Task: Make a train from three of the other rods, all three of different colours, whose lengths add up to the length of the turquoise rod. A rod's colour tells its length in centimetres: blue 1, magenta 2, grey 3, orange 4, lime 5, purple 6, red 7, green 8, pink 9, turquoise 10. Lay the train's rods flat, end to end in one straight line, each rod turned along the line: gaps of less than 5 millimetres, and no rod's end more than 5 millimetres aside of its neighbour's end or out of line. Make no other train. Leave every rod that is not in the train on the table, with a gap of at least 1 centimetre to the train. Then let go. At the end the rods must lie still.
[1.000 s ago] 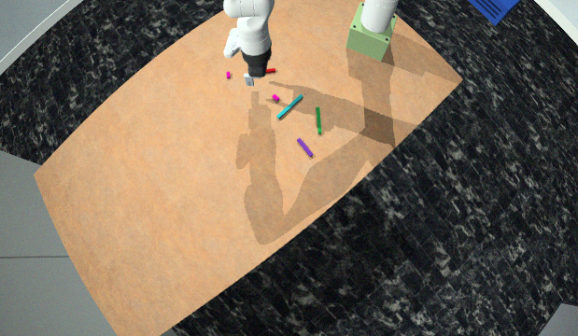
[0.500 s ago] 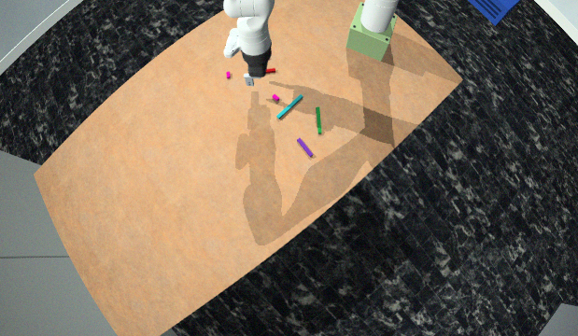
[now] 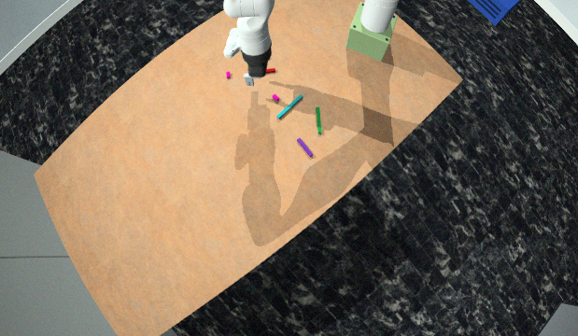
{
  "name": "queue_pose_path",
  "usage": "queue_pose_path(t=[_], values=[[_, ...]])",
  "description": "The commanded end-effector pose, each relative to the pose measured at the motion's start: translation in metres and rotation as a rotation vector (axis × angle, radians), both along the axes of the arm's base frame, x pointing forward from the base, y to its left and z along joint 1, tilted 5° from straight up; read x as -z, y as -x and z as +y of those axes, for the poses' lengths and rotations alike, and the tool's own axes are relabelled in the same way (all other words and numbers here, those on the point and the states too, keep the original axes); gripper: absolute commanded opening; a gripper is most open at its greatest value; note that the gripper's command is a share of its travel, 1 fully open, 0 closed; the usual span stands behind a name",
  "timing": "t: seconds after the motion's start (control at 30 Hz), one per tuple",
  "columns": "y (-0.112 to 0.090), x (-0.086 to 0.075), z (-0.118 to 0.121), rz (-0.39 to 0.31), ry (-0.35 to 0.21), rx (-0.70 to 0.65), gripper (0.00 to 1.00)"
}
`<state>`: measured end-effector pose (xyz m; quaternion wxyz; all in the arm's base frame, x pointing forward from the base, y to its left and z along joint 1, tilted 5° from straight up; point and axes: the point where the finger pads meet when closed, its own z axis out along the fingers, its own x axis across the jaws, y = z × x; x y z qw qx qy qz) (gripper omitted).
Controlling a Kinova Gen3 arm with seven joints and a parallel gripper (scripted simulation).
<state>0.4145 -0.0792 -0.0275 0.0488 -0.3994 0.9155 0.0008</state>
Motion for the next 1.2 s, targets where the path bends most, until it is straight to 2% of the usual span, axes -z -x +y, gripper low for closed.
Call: queue_pose_path(t=[0.0, 0.97, 1.17], values=[[0.0, 0.0, 0.0, 0.004, -0.001, -0.002, 1.0], [0.001, 0.0, -0.001, 0.004, -0.001, 0.001, 1.0], [0.017, 0.001, -0.012, 0.01, -0.007, 0.078, 1.0]])
